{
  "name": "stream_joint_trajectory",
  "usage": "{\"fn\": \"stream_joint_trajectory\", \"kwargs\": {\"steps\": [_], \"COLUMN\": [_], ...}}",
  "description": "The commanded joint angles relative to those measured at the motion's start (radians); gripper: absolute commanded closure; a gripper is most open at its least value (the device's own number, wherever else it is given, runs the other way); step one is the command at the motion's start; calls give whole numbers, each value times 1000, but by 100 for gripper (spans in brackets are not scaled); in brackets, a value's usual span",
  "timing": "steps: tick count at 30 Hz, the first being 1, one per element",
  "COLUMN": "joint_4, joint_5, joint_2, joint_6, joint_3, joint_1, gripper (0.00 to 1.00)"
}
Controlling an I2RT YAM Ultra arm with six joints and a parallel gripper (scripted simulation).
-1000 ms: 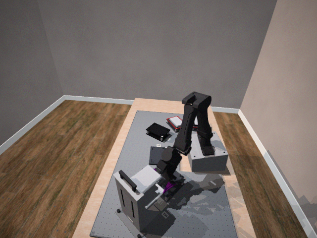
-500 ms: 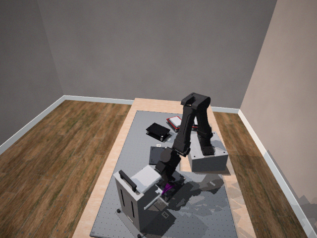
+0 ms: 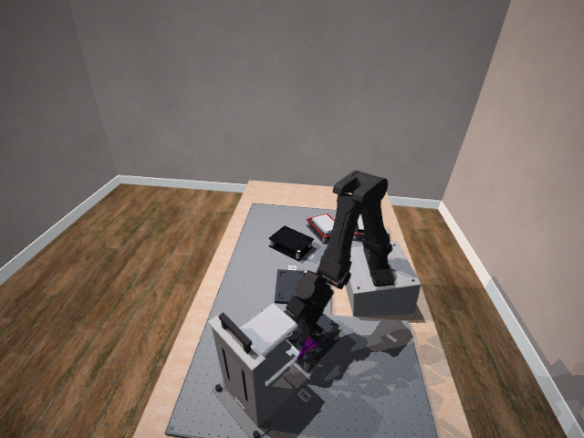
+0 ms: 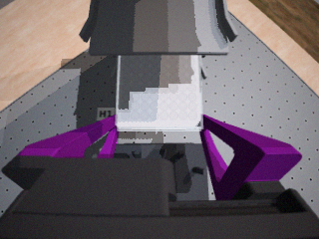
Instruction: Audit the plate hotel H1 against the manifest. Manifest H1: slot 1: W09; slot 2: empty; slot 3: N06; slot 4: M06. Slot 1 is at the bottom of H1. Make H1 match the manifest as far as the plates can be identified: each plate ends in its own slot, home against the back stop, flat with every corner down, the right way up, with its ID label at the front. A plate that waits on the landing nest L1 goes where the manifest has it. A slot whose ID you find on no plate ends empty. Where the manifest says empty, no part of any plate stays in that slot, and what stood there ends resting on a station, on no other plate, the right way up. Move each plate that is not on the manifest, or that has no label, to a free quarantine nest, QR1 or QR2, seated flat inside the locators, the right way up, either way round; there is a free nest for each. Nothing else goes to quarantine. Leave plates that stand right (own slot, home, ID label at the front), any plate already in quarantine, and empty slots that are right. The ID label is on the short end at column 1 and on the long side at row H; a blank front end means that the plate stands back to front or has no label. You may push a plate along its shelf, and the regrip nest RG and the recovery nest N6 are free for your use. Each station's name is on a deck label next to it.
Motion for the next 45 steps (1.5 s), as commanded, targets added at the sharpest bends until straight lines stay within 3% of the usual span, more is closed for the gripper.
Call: {"fn": "stream_joint_trajectory", "kwargs": {"steps": [1,14,15,45], "joint_4": [-4,-4,0,0], "joint_5": [0,0,-1,-1], "joint_2": [-4,-4,0,0], "joint_6": [-1,-1,-2,-2], "joint_3": [4,4,4,4], "joint_1": [0,0,0,0], "gripper": [14,14,0,0]}}
